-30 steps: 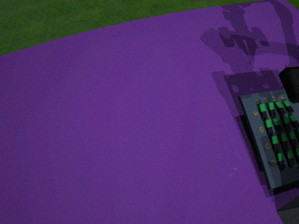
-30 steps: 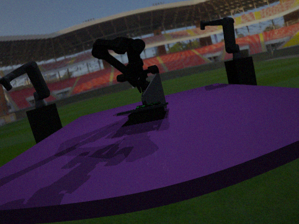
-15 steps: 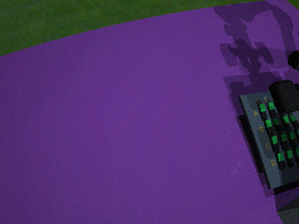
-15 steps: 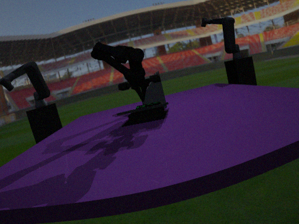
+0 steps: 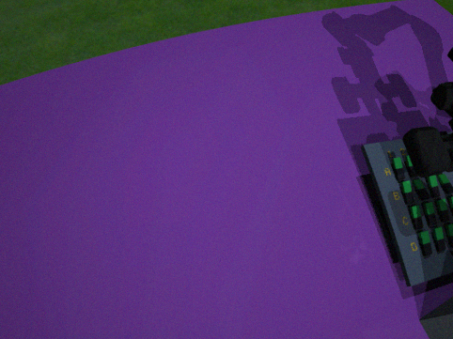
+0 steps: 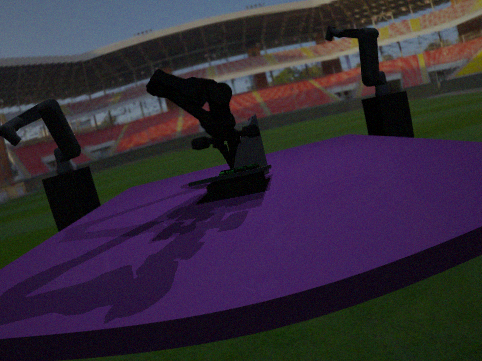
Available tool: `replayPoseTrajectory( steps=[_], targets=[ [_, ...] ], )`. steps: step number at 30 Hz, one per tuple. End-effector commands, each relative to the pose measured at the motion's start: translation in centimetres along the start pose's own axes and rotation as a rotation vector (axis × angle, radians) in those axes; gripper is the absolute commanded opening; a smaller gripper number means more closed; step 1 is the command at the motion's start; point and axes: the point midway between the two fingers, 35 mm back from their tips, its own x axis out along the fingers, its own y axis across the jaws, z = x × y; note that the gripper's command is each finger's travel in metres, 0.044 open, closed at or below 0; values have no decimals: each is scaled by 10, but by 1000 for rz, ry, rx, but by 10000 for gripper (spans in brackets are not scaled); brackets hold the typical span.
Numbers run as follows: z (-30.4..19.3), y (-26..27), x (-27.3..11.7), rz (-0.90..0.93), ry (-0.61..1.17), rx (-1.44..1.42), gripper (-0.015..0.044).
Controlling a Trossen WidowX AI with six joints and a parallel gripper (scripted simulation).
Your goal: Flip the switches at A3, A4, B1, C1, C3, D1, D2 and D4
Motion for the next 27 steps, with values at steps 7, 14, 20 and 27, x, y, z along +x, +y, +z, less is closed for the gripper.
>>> replayPoseTrajectory(
  steps=[7,14,20,27],
  targets=[
    [0,0,0,-2,-2,-4,0],
    [0,0,1,-2,-2,-4,0],
    [0,0,2,-2,-2,-4,0],
    [0,0,3,-2,-2,-4,0]
  ],
)
